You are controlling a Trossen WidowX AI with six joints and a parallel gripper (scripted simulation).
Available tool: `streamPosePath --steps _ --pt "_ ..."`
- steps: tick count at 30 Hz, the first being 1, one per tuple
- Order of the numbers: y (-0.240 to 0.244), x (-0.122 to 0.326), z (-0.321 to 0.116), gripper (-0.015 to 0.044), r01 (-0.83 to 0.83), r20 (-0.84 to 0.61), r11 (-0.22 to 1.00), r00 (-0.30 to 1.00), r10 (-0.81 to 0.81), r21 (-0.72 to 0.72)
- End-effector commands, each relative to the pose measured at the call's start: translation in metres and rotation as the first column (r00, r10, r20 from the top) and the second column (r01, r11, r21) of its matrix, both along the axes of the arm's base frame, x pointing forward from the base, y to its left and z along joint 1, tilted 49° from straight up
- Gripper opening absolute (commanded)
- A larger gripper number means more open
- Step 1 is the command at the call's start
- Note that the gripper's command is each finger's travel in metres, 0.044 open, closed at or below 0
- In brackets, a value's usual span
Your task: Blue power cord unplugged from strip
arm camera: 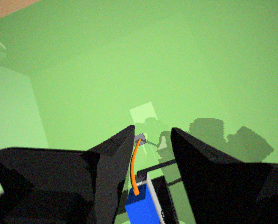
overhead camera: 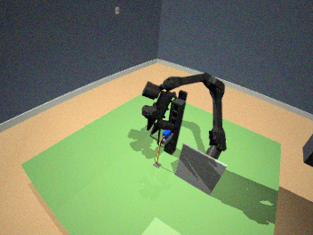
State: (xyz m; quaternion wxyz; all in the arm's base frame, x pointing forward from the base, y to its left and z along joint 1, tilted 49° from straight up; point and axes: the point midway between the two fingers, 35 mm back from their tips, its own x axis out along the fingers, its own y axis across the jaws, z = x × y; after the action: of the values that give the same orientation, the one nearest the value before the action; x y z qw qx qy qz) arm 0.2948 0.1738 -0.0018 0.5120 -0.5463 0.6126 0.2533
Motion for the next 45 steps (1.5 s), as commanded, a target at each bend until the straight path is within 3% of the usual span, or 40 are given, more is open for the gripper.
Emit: streamPosePath --steps 1,45 --pt "-0.038 -0.040 0.002 0.0160 -0.302 -0.339 0.882 0.924 0.177 -0.362" --pt "-0.066 -0.040 0.032 0.0160 -0.318 -0.357 0.870 0.916 0.181 -0.376"
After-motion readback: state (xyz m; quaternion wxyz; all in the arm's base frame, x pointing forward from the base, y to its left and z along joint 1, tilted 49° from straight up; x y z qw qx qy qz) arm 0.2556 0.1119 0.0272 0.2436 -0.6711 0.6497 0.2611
